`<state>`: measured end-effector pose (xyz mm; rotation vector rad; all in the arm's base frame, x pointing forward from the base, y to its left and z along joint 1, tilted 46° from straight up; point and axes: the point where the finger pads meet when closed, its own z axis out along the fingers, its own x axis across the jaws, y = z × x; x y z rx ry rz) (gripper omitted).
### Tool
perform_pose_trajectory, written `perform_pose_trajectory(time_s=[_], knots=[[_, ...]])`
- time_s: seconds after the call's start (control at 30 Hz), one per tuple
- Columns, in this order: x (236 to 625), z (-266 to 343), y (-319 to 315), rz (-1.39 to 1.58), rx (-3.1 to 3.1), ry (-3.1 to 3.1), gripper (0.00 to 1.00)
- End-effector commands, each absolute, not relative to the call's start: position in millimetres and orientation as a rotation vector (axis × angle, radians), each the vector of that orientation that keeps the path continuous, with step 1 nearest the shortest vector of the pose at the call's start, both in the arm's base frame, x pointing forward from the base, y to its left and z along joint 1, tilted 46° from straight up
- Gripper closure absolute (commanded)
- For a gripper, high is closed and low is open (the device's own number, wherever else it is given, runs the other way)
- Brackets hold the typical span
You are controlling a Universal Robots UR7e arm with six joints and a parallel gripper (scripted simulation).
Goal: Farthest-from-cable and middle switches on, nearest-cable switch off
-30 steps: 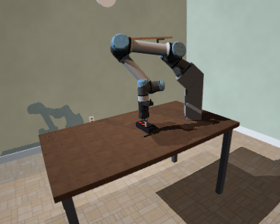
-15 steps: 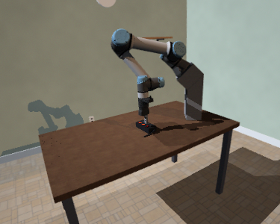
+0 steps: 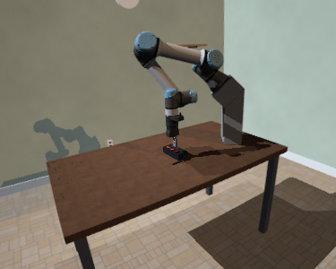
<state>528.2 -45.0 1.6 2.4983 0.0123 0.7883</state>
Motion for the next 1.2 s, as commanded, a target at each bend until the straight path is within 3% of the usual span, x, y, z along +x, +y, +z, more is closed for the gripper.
perform_pose_trajectory(time_s=[0.0,0.27,0.3,1.17], knots=[[528,2,-45,0.789,2.498,0.013,1.0],[528,2,-45,0.789,2.498,0.013,1.0],[528,2,-45,0.789,2.498,0.013,0.0],[493,48,-14,0.789,2.498,0.013,0.0]])
